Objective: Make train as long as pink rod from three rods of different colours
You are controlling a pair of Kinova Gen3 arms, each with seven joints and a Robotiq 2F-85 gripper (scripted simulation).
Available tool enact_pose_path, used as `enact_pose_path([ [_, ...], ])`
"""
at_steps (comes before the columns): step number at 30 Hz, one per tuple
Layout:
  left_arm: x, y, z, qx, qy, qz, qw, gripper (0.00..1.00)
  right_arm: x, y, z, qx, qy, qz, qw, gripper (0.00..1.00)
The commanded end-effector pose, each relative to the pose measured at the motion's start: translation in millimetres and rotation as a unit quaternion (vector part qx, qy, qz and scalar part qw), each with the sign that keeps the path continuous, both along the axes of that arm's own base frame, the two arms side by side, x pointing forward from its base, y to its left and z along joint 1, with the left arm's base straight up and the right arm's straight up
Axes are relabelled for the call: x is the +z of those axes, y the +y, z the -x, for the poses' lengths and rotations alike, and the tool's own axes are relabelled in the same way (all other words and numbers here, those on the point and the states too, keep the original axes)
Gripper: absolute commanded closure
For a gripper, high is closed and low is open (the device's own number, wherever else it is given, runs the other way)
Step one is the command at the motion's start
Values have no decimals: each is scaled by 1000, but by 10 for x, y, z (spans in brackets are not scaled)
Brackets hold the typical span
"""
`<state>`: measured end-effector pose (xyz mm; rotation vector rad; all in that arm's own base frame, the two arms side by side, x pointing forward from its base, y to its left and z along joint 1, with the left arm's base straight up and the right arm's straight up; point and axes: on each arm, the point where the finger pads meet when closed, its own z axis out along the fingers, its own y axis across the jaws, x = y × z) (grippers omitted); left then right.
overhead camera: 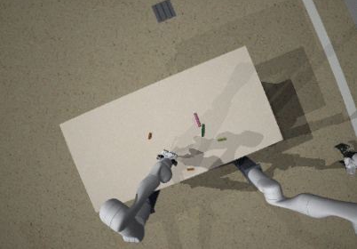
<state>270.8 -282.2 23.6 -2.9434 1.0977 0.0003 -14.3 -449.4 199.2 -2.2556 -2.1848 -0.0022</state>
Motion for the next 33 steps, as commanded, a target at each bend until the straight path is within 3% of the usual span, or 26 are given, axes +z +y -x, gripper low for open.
enact_pose_path([
  [1,5,-3,-4,0,-1,0,1000,714,8,-4,0,0,0,1,1000,2],
  [19,57,-3,-4,0,-1,0,1000,685,8,-4,0,0,0,1,1000,2],
  [24,241,-3,-4,0,-1,0,1000,685,8,-4,0,0,0,1,1000,2],
  [33,717,-3,-3,0,-1,0,1000,685,8,-4,0,0,0,1,1000,2],
])
